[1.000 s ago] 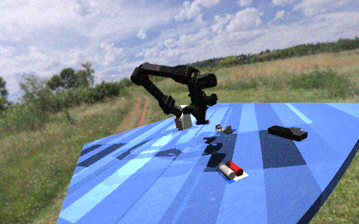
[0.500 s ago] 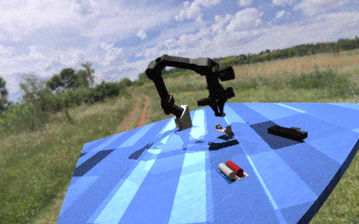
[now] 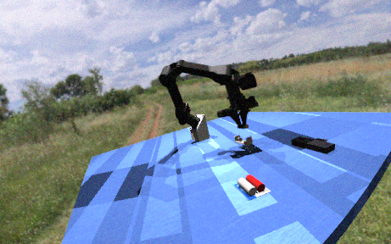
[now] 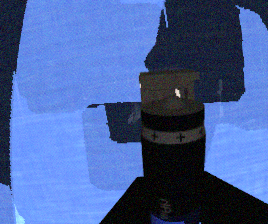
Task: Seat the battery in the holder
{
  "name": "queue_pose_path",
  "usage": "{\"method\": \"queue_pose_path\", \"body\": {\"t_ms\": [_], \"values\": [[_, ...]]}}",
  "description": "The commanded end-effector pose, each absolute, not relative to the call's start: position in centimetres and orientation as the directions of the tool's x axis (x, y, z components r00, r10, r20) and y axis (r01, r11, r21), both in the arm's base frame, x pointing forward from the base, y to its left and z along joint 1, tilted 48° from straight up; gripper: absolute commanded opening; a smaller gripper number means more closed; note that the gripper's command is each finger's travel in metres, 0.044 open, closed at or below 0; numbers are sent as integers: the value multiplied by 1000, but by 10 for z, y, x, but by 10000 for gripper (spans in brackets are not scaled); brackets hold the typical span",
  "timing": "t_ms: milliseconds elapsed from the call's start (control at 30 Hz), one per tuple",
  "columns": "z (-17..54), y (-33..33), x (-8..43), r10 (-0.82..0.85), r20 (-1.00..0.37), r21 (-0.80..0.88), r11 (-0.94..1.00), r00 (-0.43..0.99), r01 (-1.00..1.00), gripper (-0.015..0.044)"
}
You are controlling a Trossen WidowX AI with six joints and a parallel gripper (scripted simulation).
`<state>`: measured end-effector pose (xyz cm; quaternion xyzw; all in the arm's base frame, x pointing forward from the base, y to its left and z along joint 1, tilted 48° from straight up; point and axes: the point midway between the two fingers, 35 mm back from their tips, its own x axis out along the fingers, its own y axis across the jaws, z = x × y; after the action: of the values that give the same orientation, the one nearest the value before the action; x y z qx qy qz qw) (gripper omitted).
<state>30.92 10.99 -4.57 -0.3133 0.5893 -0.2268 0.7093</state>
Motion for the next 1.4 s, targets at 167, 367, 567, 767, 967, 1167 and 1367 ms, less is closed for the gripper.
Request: {"method": "queue_pose_path", "body": {"t_ms": [167, 367, 567, 767, 967, 1167, 1367], "values": [[-56, 98, 313, -668, -687, -709, 702, 288, -62, 63], [-60, 91, 315, -650, -678, -708, 703, 342, -68, 63], [-62, 85, 315, -635, -673, -706, 705, 380, -72, 63], [-64, 84, 315, -626, -670, -704, 706, 398, -75, 63], [-68, 83, 315, -611, -666, -701, 709, 428, -79, 63], [-71, 81, 315, -596, -660, -699, 710, 457, -83, 63], [-73, 80, 314, -582, -652, -698, 711, 486, -86, 63]]}}
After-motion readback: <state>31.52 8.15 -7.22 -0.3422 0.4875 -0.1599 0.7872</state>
